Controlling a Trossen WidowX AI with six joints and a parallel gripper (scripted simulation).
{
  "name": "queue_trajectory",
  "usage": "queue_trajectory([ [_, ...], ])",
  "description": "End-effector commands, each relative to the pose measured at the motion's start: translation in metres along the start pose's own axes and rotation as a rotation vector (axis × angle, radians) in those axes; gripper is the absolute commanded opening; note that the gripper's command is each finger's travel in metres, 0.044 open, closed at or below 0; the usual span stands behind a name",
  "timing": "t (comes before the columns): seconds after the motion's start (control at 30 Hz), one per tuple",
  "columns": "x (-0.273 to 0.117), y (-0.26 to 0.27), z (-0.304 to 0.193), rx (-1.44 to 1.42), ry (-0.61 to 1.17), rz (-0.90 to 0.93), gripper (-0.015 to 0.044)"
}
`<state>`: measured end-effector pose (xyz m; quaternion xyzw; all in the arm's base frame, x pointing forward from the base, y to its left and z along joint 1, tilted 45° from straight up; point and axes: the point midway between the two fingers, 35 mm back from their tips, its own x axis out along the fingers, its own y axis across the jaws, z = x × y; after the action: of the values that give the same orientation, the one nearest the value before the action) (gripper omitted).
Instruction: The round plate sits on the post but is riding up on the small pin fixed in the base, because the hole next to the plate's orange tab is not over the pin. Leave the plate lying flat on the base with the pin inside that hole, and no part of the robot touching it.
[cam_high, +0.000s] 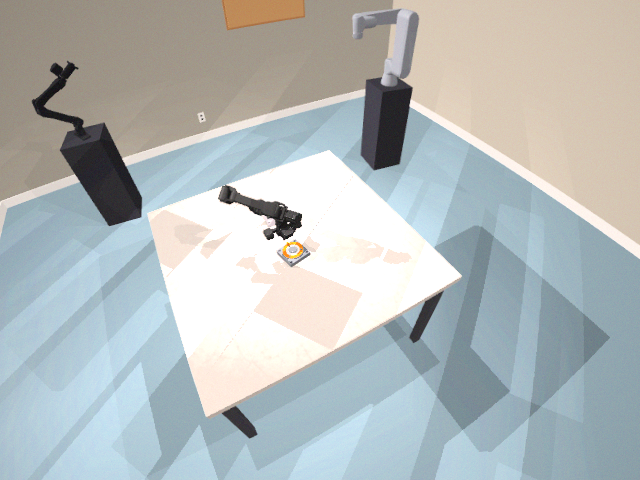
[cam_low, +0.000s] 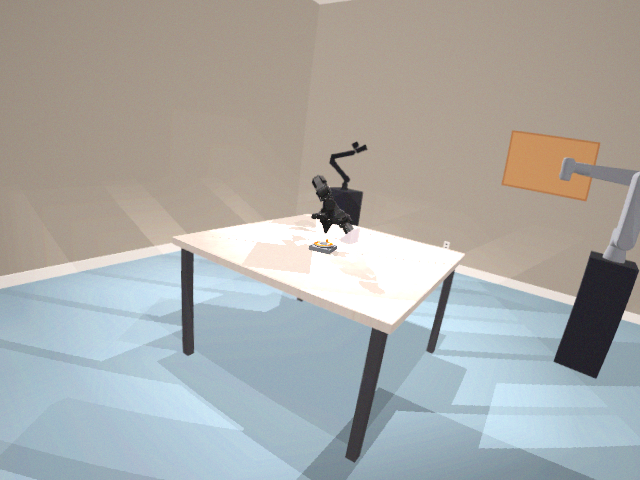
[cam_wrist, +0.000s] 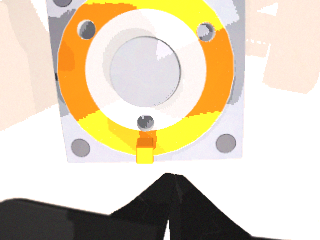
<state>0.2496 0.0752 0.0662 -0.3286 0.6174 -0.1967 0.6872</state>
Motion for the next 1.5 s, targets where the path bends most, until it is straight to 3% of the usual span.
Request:
queue_trajectory([
  [0.0, 0.017, -0.002, -0.001, -0.003, 0.009, -0.002, 0.0000],
  [0.2, 0.039, -0.003, -0.002, -0.002, 0.009, -0.005, 0.0000],
  [1.47, 0.041, 0.032, -0.009, -0.002, 0.009, -0.003, 0.0000],
])
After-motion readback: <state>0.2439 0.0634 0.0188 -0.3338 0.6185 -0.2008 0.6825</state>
